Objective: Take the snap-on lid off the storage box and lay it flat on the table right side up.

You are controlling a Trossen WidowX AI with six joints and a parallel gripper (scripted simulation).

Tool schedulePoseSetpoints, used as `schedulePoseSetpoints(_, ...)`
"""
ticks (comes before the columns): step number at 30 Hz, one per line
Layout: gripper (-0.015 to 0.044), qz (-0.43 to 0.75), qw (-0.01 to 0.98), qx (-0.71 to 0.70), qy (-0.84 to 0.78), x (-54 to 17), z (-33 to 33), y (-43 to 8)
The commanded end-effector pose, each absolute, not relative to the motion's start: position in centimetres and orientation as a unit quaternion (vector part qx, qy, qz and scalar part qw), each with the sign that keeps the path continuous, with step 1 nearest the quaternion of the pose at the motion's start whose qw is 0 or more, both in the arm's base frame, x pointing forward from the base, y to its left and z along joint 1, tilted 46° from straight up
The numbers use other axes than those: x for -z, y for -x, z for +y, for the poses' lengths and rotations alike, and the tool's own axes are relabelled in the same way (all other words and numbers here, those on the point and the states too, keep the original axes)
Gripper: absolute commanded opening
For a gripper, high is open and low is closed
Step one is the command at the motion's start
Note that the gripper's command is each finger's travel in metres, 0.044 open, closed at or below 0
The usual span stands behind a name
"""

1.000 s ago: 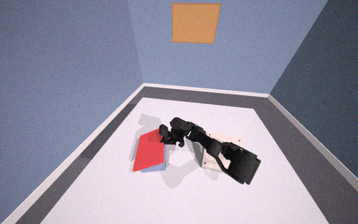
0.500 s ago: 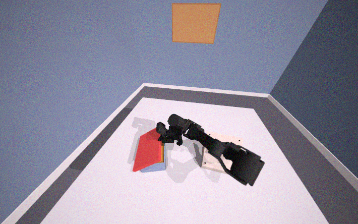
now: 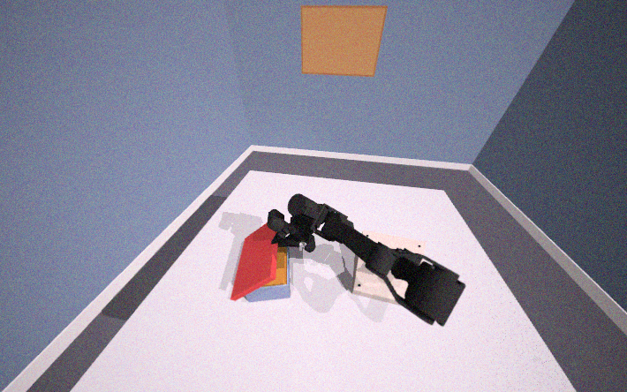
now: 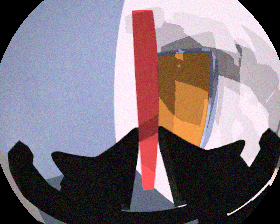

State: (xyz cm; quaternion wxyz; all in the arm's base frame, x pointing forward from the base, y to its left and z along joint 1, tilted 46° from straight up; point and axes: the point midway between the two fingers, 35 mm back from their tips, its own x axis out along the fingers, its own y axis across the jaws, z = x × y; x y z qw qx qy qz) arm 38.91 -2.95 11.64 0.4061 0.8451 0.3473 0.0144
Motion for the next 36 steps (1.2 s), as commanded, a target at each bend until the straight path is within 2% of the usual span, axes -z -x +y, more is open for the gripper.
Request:
schedulePoseSetpoints(1,0.0,0.343,0.412,-0.019,-0.844,-12.5,-3.6,-39.2)
schedulePoseSetpoints(36,0.0,0.343,0.413,-0.019,-0.844,-15.7,-6.9,-39.0)
